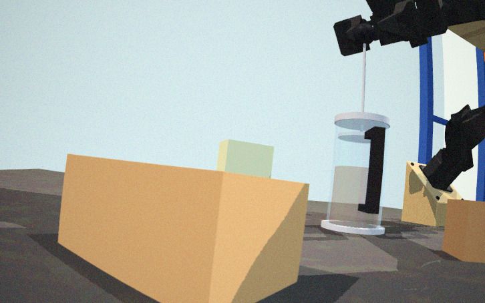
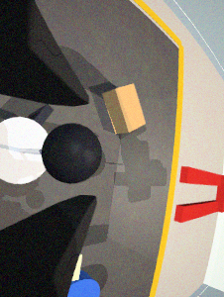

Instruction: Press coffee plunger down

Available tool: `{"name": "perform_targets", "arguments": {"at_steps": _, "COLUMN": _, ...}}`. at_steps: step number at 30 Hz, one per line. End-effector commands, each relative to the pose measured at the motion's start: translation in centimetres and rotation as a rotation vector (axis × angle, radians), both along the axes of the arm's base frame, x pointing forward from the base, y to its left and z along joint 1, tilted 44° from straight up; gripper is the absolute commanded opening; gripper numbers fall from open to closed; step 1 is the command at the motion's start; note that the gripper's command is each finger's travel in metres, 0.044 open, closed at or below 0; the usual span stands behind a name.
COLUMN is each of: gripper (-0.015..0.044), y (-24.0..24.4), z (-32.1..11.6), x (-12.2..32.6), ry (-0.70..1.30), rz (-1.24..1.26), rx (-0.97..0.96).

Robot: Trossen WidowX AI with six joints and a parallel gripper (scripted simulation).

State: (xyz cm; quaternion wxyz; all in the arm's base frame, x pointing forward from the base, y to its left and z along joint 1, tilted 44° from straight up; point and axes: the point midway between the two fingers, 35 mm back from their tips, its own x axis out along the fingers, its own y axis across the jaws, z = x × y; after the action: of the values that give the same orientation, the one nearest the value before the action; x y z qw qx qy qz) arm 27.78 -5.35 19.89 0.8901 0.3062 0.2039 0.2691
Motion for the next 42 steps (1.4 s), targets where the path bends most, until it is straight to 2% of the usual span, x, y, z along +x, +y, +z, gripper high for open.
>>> {"name": "perform_targets", "arguments": {"at_steps": 1, "gripper": 0.0151, "y": 0.0, "z": -0.1, "x": 0.0, "ry": 0.005, "rz": -0.004, "rx": 0.001}}
{"name": "perform_targets", "arguments": {"at_steps": 5, "gripper": 0.0130, "y": 0.0, "z": -0.1, "x": 0.0, "ry": 0.005, "rz": -0.004, "rx": 0.001}}
{"name": "perform_targets", "arguments": {"at_steps": 42, "gripper": 0.0130, "y": 2.6, "z": -3.8, "x": 0.6, "ry": 0.020, "rz": 0.003, "rx": -0.015}}
